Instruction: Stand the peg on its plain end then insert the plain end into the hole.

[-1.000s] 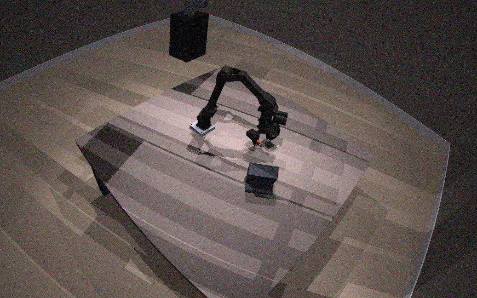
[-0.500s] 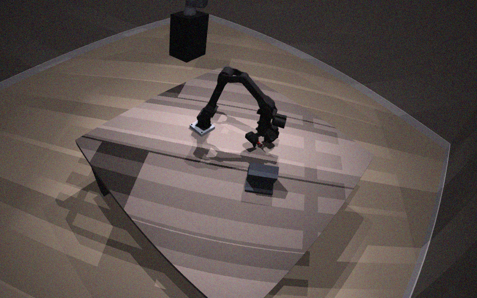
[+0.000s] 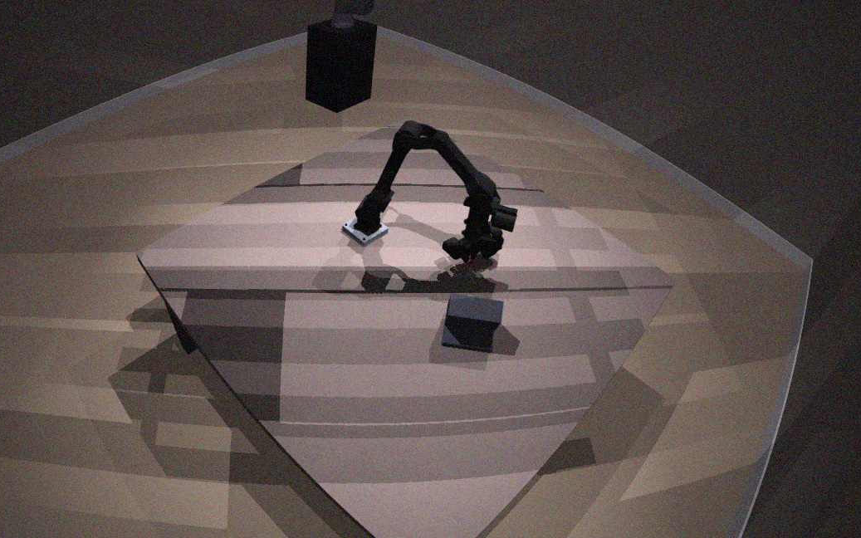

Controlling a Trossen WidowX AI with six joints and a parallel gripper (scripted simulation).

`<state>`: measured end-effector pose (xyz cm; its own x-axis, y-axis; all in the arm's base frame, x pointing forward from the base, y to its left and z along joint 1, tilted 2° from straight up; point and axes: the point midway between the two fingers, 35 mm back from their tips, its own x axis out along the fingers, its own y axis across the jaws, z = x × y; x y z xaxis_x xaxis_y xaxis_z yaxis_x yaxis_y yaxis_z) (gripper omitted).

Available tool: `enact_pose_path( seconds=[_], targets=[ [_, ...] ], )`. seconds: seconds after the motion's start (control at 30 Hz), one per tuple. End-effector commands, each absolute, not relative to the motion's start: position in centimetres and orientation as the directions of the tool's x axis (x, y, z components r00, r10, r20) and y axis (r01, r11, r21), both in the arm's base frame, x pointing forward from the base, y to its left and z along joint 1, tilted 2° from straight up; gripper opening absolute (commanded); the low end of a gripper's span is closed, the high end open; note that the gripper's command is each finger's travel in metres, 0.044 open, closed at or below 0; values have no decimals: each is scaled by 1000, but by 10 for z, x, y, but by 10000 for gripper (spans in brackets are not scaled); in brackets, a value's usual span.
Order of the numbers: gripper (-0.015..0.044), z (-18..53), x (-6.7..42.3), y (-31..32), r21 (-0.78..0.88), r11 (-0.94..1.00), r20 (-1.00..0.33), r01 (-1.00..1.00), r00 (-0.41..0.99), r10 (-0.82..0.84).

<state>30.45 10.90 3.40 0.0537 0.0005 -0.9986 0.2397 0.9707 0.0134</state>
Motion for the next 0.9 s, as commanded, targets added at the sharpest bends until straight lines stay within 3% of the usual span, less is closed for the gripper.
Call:
enact_pose_path(
  seconds=[0.0,0.3,0.87],
  targets=[
    [110,34,305,110,18,972,-999,236,53,6],
    [50,34,305,110,18,972,-999,236,53,6],
    [49,40,301,110,15,971,-989,240,143,-21]
  ],
)
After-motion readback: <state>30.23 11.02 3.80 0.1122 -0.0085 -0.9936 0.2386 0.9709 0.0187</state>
